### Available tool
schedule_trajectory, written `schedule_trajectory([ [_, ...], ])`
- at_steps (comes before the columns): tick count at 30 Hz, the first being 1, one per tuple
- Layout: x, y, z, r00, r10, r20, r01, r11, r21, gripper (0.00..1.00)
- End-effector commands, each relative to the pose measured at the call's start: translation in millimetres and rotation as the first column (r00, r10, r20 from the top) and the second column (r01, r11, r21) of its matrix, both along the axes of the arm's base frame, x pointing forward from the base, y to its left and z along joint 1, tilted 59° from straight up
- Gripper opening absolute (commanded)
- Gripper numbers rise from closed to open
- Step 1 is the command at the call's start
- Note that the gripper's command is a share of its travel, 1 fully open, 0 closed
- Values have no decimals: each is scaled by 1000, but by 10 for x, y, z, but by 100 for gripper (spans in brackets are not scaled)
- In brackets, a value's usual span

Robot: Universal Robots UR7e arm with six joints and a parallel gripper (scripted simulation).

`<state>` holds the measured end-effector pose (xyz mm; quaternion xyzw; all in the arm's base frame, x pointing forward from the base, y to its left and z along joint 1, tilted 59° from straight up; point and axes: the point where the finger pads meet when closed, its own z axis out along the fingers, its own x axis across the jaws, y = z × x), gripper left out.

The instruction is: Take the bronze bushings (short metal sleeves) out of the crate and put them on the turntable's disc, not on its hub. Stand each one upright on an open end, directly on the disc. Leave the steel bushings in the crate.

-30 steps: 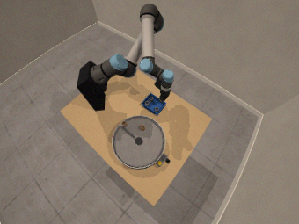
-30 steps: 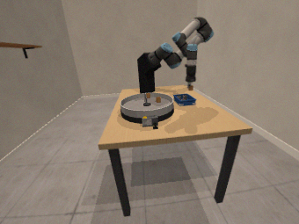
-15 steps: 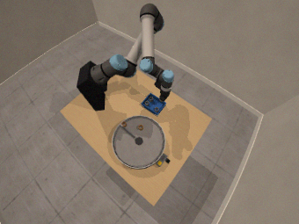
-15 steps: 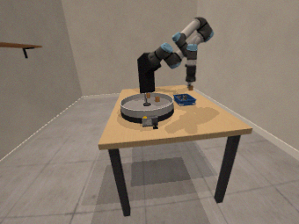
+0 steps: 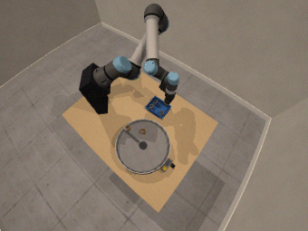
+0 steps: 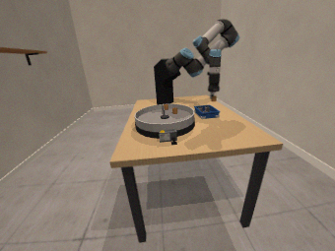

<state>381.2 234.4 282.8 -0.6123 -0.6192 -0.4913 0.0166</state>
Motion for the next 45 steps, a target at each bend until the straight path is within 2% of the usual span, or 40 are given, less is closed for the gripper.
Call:
schedule_trajectory([
  [1,1,-2,2,1000,0,1,0,1000,0,0],
  [15,12,-39,-31,1000,0,1,0,1000,0,0],
  [30,54,-176,-154,1000,0,1,0,1000,0,0],
  [45,153,-499,-443,1000,0,1,0,1000,0,0],
])
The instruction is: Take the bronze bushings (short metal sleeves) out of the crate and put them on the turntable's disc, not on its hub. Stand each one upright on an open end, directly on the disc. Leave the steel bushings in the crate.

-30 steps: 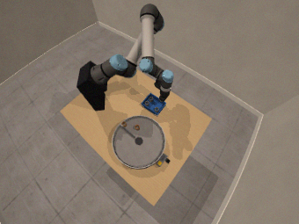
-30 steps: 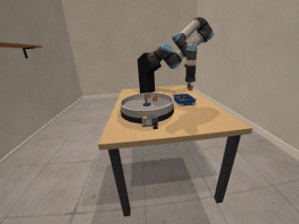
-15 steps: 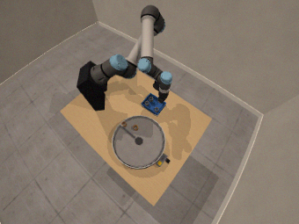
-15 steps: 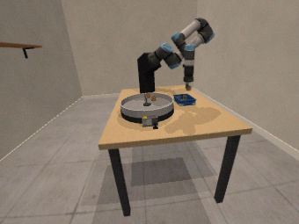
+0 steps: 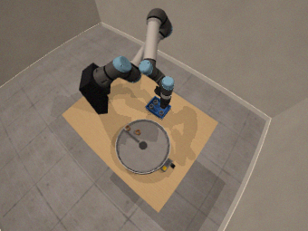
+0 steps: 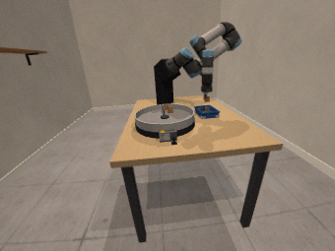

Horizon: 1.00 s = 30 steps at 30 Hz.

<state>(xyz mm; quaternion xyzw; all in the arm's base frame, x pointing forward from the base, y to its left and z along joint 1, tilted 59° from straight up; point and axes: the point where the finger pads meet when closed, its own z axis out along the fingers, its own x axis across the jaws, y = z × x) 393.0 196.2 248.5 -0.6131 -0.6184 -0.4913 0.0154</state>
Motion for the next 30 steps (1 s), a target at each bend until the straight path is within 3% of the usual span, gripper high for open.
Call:
schedule_trajectory([
  [1,35,-117,-100,1000,3,0,-3,1000,1,0],
  [19,193,-632,-561,1000,3,0,-3,1000,1,0],
  [30,327,-1073,-954,1000,3,0,-3,1000,1,0],
])
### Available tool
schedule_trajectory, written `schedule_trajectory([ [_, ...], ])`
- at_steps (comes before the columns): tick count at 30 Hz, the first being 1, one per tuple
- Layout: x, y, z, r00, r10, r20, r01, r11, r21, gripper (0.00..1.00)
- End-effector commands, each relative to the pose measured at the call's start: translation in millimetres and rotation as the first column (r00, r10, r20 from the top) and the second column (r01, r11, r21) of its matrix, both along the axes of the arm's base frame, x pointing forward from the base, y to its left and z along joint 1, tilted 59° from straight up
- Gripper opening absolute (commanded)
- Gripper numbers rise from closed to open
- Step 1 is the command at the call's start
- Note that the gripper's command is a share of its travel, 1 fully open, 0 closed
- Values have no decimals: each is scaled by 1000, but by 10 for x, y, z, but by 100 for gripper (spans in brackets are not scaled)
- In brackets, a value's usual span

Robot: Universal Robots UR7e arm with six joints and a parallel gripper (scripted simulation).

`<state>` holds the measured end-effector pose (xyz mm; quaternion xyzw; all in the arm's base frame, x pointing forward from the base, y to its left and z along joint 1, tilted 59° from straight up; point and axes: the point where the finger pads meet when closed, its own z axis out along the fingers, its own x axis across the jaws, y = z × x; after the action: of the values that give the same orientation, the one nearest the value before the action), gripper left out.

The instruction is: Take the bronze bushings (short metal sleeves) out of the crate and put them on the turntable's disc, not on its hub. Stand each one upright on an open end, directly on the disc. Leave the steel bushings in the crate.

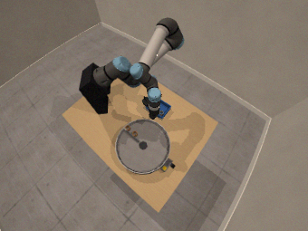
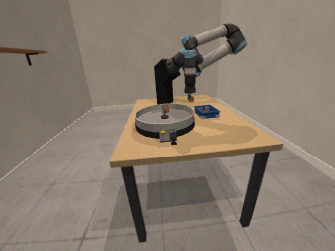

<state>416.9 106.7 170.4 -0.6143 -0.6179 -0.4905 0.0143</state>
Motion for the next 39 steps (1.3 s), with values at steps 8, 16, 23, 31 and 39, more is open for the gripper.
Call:
schedule_trajectory([
  [8,155,-395,-368,1000,6,1,-6,1000,3,0],
  [16,240,-672,-615,1000,6,1,-6,1000,3,0],
  [23,291,-839,-764,1000,6,1,-6,1000,3,0],
  [31,370,-1095,-994,1000,6,1,-6,1000,3,0],
  [39,434,-1305,-1181,1000,6,1,-6,1000,3,0],
])
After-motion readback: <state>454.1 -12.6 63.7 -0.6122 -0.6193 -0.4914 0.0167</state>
